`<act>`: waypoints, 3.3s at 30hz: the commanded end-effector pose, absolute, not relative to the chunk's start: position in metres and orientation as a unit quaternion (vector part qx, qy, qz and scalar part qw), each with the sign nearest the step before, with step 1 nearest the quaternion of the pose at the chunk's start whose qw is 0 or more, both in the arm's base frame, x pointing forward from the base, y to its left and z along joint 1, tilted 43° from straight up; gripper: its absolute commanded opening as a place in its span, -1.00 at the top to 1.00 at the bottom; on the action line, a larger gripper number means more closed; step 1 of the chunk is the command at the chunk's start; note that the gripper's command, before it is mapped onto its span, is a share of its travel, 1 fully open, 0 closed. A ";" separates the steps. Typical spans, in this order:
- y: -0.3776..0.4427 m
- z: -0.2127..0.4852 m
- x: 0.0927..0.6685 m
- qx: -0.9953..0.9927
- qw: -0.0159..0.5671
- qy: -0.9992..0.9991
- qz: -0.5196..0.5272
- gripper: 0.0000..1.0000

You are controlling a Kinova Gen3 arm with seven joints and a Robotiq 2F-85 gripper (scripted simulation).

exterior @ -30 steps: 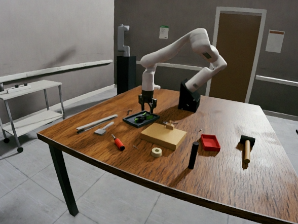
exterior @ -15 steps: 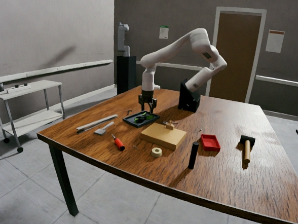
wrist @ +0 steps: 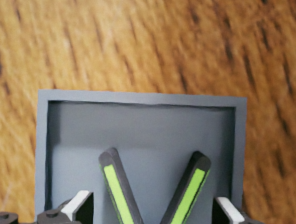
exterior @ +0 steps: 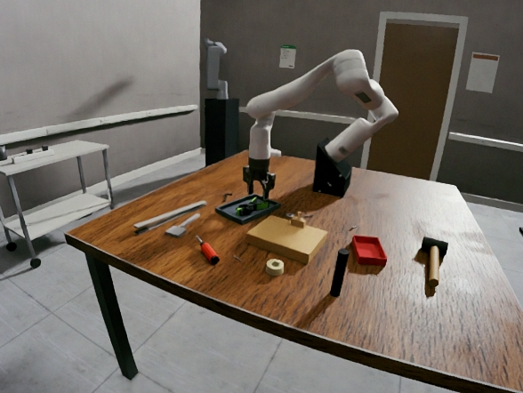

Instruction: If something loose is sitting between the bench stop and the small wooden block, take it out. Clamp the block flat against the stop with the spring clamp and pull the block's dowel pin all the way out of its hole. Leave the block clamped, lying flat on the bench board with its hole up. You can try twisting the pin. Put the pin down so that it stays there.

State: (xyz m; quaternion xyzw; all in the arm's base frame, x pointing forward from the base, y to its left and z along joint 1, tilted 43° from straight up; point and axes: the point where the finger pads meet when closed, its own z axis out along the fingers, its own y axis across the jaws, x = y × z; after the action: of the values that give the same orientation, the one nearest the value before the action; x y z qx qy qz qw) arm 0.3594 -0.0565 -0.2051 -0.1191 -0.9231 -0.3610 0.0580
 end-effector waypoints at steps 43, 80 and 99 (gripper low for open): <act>-0.042 -0.222 0.360 -0.119 0.057 -0.923 -0.361 -0.55; -0.029 -0.235 0.359 -0.119 0.057 -0.923 -0.361 -0.55; -0.029 -0.235 0.359 -0.119 0.057 -0.923 -0.361 -0.55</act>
State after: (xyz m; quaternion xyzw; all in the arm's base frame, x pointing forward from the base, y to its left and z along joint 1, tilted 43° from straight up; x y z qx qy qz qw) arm 0.3586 -0.0284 -0.2354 -0.1191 -0.9231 -0.3610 0.0580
